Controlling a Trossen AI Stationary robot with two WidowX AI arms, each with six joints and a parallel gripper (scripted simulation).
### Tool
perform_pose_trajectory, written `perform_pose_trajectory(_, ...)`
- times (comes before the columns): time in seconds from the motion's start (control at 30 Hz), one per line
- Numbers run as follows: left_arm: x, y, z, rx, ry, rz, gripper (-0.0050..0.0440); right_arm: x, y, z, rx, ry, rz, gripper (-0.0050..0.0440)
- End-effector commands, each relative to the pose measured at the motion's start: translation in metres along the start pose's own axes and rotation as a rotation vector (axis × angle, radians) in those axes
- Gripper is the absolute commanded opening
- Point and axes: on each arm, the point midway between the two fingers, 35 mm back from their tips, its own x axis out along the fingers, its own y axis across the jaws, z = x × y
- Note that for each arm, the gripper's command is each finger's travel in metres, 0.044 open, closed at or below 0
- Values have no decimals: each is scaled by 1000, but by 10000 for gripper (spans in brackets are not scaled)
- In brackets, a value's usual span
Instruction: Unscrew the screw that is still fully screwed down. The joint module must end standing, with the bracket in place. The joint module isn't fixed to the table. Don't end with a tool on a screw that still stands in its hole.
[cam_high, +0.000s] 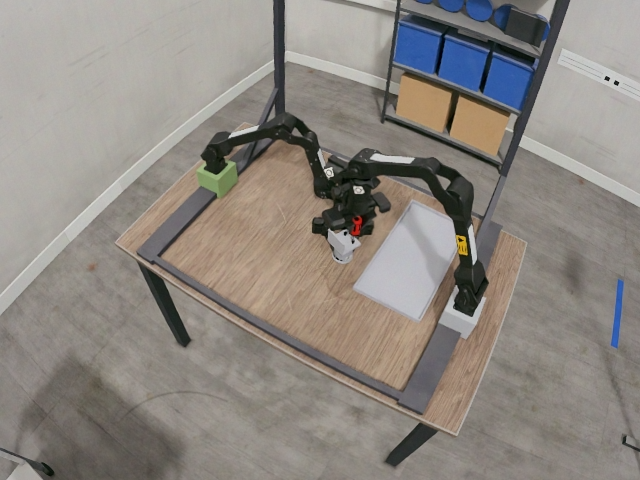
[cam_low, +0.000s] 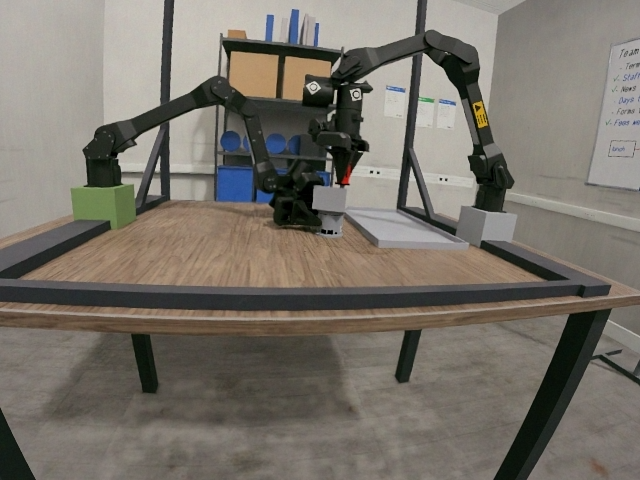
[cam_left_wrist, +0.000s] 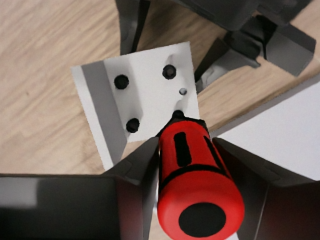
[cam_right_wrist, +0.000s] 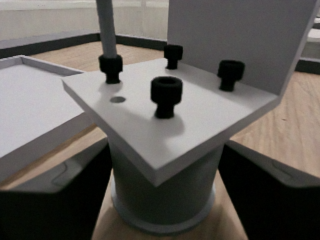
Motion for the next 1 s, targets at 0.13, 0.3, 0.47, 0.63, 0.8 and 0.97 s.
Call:
perform_pose_trajectory(0.13, -5, 4, 4, -139, -16, 14, 130, 2, 5, 15, 35, -12, 0, 245)
perform_pose_trajectory(0.3, -5, 4, 4, -347, -17, 11, 130, 2, 5, 15, 35, -12, 0, 245)
perform_pose_trajectory(0.47, -5, 4, 4, -554, -18, 9, 130, 2, 5, 15, 35, -12, 0, 245)
perform_pose_trajectory(0.63, -5, 4, 4, -595, -17, 8, 130, 2, 5, 15, 35, -12, 0, 245)
perform_pose_trajectory(0.8, -5, 4, 4, -761, -17, 5, 130, 2, 5, 15, 35, -12, 0, 245)
perform_pose_trajectory(0.97, -5, 4, 4, -968, -18, 2, 130, 2, 5, 15, 35, -12, 0, 245)
